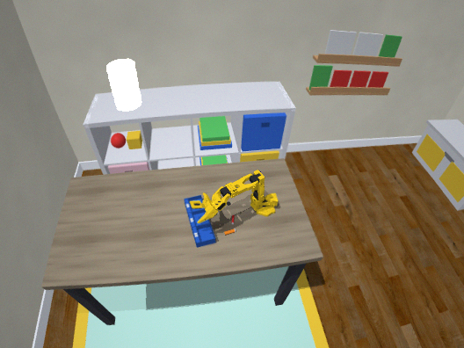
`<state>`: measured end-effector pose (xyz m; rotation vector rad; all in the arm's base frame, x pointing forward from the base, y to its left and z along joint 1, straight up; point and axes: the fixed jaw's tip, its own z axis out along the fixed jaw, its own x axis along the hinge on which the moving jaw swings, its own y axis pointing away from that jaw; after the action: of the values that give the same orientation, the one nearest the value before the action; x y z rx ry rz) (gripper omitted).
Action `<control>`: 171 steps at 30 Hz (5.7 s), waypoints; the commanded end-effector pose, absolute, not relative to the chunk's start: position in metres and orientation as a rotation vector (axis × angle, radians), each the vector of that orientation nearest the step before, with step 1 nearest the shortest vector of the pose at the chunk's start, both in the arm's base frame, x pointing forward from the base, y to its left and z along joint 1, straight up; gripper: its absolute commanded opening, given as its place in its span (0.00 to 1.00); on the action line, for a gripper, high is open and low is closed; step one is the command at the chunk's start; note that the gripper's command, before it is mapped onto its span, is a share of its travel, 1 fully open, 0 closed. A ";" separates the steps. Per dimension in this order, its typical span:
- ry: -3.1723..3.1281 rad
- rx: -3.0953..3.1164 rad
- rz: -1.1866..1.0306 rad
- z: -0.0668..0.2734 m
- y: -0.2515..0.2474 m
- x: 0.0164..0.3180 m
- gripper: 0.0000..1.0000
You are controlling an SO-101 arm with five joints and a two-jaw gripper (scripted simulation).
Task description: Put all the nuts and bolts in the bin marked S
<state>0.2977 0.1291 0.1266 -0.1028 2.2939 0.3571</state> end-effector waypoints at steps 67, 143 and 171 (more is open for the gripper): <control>2.075 -2.260 -0.107 0.068 0.012 0.219 0.25; 2.028 -2.369 -0.039 0.016 0.005 0.215 0.23; 2.030 -2.371 -0.034 0.010 0.005 0.212 0.23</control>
<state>0.2078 0.0061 0.0064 -2.3842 2.0518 0.0034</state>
